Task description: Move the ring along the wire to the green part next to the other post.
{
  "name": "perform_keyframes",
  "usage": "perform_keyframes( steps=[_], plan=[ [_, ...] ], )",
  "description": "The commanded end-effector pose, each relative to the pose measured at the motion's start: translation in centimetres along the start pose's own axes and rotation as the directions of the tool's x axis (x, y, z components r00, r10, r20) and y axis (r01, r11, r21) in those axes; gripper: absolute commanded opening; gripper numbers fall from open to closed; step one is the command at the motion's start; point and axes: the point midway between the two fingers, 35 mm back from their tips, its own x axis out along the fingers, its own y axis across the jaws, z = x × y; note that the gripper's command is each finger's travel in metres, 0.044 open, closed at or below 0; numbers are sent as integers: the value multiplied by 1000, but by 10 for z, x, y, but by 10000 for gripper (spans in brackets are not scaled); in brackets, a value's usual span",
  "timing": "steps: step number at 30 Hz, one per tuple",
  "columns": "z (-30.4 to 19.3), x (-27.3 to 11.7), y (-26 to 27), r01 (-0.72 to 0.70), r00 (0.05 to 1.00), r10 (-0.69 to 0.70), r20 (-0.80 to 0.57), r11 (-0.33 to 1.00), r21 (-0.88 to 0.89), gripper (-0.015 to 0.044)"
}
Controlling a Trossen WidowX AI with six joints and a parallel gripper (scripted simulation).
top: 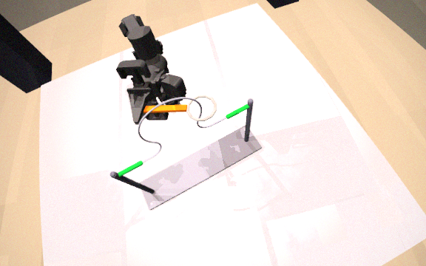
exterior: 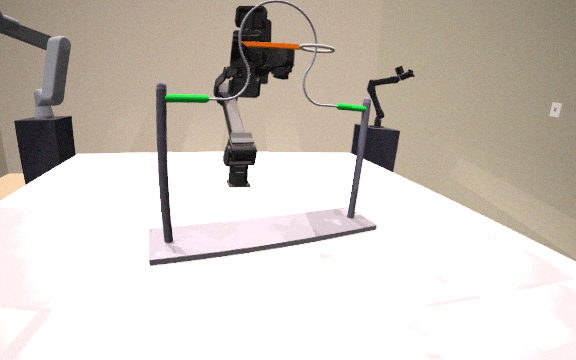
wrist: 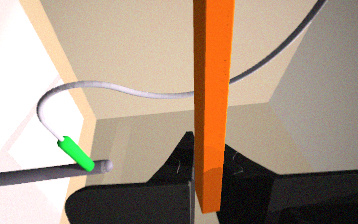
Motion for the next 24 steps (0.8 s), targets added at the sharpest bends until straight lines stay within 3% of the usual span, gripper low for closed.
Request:
perform_keyframes(
  steps=[1,24],
  plan=[
    [-1,-1,-3,37,999,-37,7,998,-52,-150],
    [1,-1,-16,196,981,-185,65,936,-293,-150]
  ],
)
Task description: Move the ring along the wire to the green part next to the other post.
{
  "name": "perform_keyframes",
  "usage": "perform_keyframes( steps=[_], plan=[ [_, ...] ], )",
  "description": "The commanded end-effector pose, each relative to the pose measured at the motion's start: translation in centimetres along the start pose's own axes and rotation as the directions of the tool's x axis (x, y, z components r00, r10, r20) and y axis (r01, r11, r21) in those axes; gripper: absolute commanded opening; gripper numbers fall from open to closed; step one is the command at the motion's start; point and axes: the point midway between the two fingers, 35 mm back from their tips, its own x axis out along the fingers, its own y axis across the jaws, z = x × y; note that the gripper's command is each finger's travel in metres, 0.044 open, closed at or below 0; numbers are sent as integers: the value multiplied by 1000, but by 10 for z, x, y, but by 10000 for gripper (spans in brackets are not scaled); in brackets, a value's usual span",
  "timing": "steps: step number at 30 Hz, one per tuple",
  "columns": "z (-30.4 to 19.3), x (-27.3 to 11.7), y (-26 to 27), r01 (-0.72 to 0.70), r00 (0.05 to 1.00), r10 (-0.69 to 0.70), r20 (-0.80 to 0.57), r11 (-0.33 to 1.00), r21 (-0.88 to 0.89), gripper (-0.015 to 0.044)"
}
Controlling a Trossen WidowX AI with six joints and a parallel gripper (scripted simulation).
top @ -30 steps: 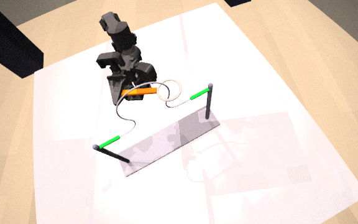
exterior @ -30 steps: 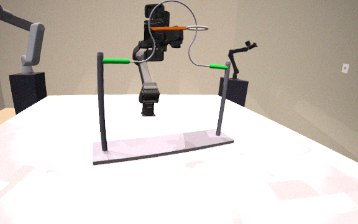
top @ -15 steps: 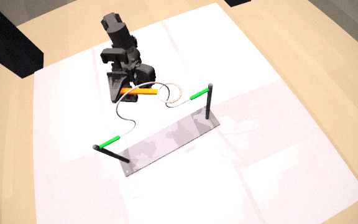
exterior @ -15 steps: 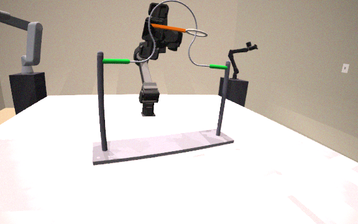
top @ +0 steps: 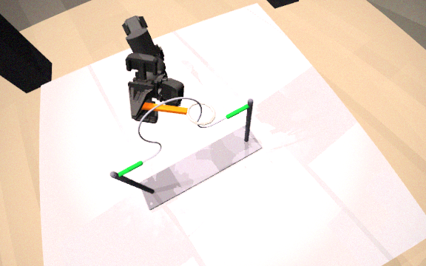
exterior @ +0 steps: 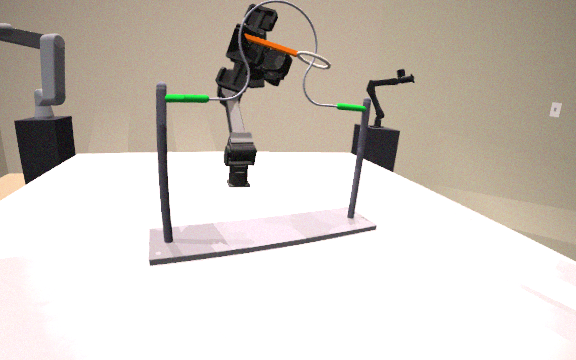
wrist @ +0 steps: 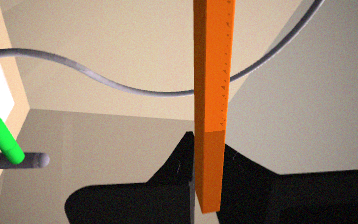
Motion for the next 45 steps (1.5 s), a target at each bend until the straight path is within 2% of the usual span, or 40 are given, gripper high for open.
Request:
perform_keyframes(
  steps=[1,10,20,34,45],
  plan=[
    [0,-1,0,26,1000,-25,5,999,-43,-150],
    [-1,-1,3,51,999,-50,11,995,-82,-150],
    [-4,-1,19,22,1000,-22,2,999,-38,-150],
    [-2,-8,61,-103,994,107,-17,981,164,-150],
    [9,-20,101,-228,969,249,-7,897,379,-150]
  ],
)
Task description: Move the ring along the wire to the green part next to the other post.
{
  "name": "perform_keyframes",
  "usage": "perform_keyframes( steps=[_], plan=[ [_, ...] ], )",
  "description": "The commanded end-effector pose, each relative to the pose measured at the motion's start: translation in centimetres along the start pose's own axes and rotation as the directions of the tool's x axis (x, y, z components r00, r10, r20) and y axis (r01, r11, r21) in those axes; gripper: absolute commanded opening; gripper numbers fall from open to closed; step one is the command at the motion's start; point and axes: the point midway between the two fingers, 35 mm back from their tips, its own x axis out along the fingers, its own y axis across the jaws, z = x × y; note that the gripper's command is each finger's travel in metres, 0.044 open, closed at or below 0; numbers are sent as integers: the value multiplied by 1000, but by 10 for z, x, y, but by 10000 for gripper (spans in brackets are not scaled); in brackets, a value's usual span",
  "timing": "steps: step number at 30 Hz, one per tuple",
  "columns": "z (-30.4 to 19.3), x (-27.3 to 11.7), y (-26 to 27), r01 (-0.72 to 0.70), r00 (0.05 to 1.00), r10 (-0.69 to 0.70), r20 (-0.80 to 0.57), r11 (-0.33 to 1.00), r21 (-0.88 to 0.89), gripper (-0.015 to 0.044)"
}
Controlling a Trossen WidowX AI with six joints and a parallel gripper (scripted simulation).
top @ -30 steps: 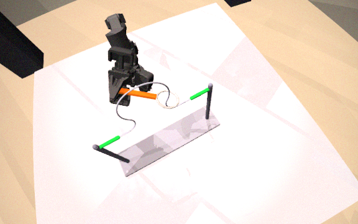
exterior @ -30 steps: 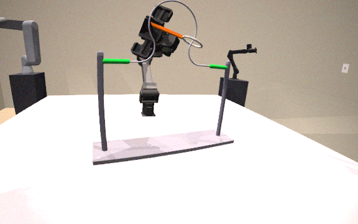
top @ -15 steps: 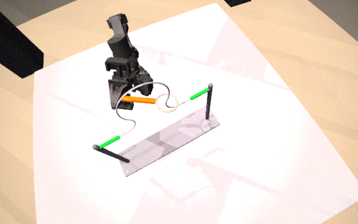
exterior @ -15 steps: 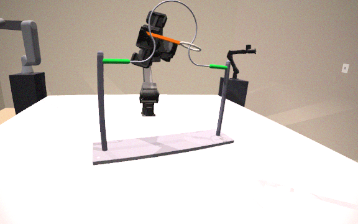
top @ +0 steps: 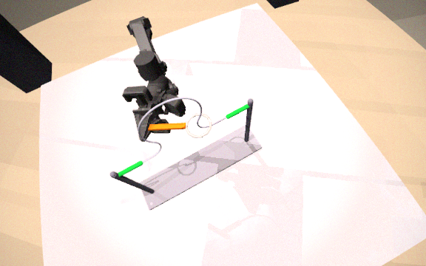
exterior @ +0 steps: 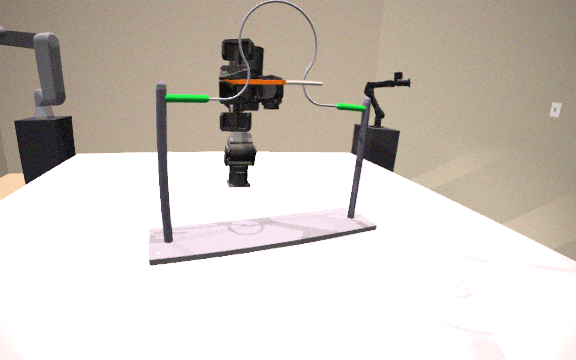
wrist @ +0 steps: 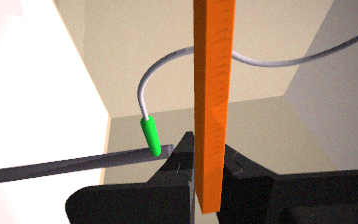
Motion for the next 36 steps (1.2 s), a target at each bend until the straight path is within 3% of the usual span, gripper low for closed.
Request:
perform_keyframes(
  steps=[1,25,36],
  plan=[
    [0,-4,17,-51,999,52,-11,994,94,-150],
    [30,-33,100,-315,934,356,32,774,550,-150],
    [47,-34,122,-364,918,373,134,660,658,-150]
  ],
)
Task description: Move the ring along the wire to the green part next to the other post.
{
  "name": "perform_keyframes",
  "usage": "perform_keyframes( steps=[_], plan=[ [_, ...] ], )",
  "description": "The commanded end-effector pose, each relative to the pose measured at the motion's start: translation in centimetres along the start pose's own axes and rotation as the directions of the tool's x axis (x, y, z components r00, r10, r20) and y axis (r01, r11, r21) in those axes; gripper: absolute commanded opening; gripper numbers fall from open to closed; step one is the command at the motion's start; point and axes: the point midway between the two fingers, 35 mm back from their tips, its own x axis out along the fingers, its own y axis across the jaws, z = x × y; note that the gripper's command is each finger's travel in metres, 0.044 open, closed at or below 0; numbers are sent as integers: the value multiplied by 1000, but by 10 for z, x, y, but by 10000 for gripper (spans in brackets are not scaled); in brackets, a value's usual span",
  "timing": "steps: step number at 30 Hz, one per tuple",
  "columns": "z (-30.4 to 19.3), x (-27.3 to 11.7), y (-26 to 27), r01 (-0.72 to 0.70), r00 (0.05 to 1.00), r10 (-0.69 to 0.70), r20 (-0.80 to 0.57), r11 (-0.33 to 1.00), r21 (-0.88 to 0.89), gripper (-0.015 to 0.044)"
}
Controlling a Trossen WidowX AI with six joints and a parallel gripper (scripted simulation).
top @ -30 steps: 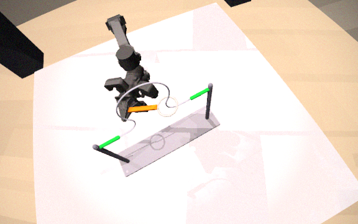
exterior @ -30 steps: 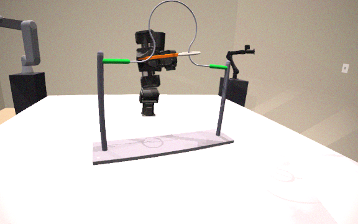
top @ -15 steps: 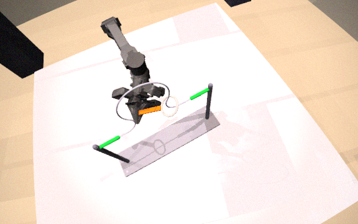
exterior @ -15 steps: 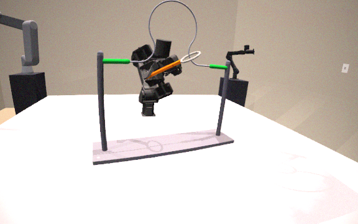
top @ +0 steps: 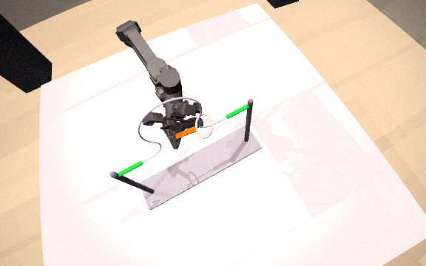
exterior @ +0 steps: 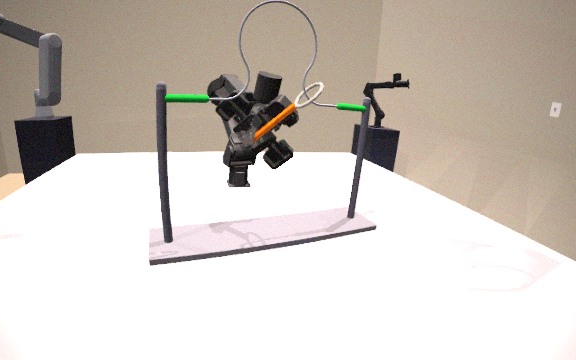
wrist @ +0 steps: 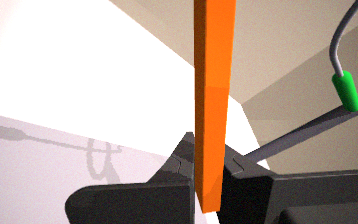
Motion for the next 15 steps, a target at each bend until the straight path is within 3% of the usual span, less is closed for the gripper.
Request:
perform_keyframes(
  steps=[1,15],
  plan=[
    [-3,3,14,-41,999,41,10,998,50,-150],
    [4,-7,58,-160,986,166,3,946,282,-150]
  ],
)
